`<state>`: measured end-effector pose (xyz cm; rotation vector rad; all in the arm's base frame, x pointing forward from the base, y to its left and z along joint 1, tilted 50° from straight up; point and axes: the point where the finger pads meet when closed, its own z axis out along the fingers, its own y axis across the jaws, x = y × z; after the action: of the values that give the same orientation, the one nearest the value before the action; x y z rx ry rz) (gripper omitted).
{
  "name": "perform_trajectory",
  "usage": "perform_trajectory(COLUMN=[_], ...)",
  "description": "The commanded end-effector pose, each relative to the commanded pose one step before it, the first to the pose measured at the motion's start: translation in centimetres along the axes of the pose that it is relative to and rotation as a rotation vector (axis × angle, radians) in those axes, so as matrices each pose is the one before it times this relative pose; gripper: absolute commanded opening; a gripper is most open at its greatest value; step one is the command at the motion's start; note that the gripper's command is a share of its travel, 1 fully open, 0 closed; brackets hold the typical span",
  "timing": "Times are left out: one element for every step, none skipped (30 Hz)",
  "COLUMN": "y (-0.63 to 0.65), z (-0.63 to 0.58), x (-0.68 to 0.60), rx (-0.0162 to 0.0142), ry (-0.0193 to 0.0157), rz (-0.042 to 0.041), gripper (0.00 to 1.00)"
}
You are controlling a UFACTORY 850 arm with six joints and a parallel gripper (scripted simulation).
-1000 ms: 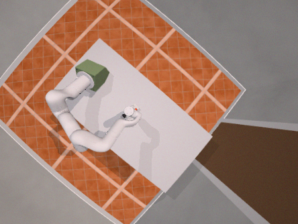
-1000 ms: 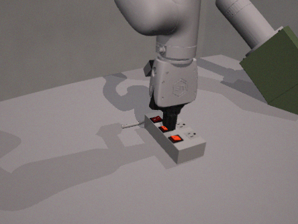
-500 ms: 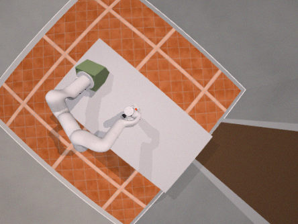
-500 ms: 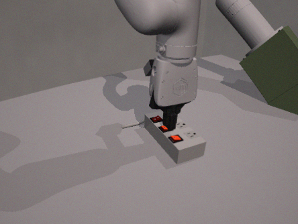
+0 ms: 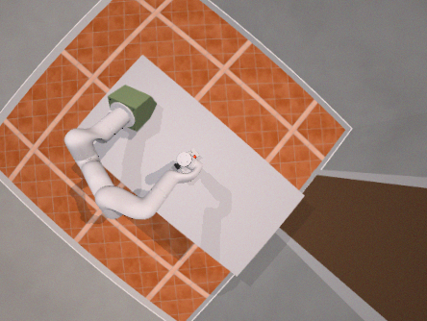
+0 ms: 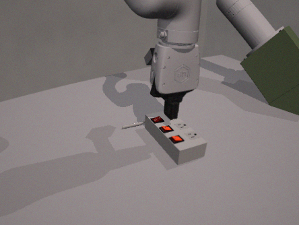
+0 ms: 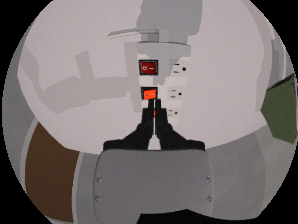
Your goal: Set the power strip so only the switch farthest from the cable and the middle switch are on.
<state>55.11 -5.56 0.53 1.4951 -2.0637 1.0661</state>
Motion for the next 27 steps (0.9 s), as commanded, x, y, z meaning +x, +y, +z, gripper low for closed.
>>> perform_trajectory(y=[-0.051, 0.0, 0.0, 0.0, 0.0, 0.0, 0.0, 0.0, 0.0, 0.0, 0.0, 0.0, 0.0, 0.0, 0.0, 0.0, 0.0, 0.0, 0.0, 0.0, 0.0, 0.0, 0.0, 0.0, 0.0, 0.0, 0.0], z=[-0.747, 0.0, -0.017, -0.003, 0.0, 0.0, 0.0, 0.0, 0.0, 0.0, 0.0, 0.0, 0.0, 0.0, 0.0, 0.0, 0.0, 0.0, 0.0, 0.0, 0.0, -0.003, -0.023, -0.058, -0.105, -0.16, -0.22], x=[-0.008, 0.0, 0.0, 0.0, 0.0, 0.0, 0.0, 0.0, 0.0, 0.0, 0.0, 0.0, 0.0, 0.0, 0.0, 0.0, 0.0, 0.0, 0.0, 0.0, 0.0, 0.0, 0.0, 0.0, 0.0, 0.0, 0.0], rx=[0.00079, 0.0, 0.0, 0.0, 0.0, 0.0, 0.0, 0.0, 0.0, 0.0, 0.0, 0.0, 0.0, 0.0, 0.0, 0.0, 0.0, 0.0, 0.0, 0.0, 0.0, 0.0, 0.0, 0.0, 0.0, 0.0, 0.0], ry=[-0.00029, 0.0, 0.0, 0.0, 0.0, 0.0, 0.0, 0.0, 0.0, 0.0, 0.0, 0.0, 0.0, 0.0, 0.0, 0.0, 0.0, 0.0, 0.0, 0.0, 0.0, 0.0, 0.0, 0.0, 0.0, 0.0, 0.0], rz=[0.00028, 0.0, 0.0, 0.0, 0.0, 0.0, 0.0, 0.0, 0.0, 0.0, 0.0, 0.0, 0.0, 0.0, 0.0, 0.0, 0.0, 0.0, 0.0, 0.0, 0.0, 0.0, 0.0, 0.0, 0.0, 0.0, 0.0], gripper=[0.0, 0.0, 0.0, 0.0, 0.0, 0.0, 0.0, 0.0, 0.0, 0.0, 0.0, 0.0, 0.0, 0.0, 0.0, 0.0, 0.0, 0.0, 0.0, 0.0, 0.0, 1.0, 1.0, 1.0, 1.0, 1.0, 1.0])
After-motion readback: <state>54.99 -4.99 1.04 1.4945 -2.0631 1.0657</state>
